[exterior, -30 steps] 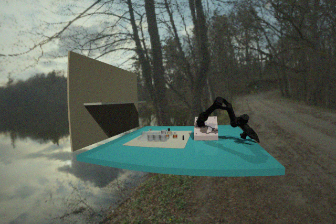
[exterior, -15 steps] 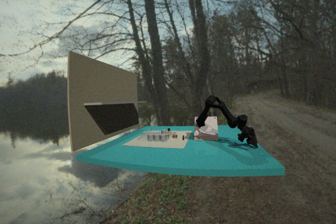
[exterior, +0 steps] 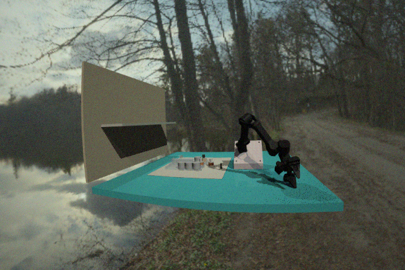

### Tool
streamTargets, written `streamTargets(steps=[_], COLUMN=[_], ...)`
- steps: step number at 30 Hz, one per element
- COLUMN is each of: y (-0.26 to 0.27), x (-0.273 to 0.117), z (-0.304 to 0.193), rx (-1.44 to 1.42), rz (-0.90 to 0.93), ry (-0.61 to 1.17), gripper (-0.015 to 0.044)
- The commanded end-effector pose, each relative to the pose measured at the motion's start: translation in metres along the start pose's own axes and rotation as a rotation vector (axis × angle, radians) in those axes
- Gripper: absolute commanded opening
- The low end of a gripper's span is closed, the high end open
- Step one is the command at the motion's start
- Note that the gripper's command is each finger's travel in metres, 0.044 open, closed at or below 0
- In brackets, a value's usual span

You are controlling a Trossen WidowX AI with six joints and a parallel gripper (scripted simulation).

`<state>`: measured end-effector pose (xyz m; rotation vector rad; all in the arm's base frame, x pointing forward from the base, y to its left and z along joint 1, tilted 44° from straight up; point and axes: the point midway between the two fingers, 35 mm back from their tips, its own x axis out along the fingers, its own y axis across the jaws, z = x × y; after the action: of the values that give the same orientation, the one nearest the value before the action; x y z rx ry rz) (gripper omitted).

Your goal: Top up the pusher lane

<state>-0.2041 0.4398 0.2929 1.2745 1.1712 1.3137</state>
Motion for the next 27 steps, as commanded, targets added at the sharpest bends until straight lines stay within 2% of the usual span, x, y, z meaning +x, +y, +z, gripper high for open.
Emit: streamTargets(steps=[1, 16, 27], y=[0.022, 0.06, 0.04], x=[0.014, 0.025, -0.013], z=[0.044, 0.22, 0.383], rx=[-0.131, -0.624, -0.876], rz=[0.011, -0.109, -0.383], ry=[-0.072, -0.354, -0.535], gripper=[0.044, 0.044, 0.044])
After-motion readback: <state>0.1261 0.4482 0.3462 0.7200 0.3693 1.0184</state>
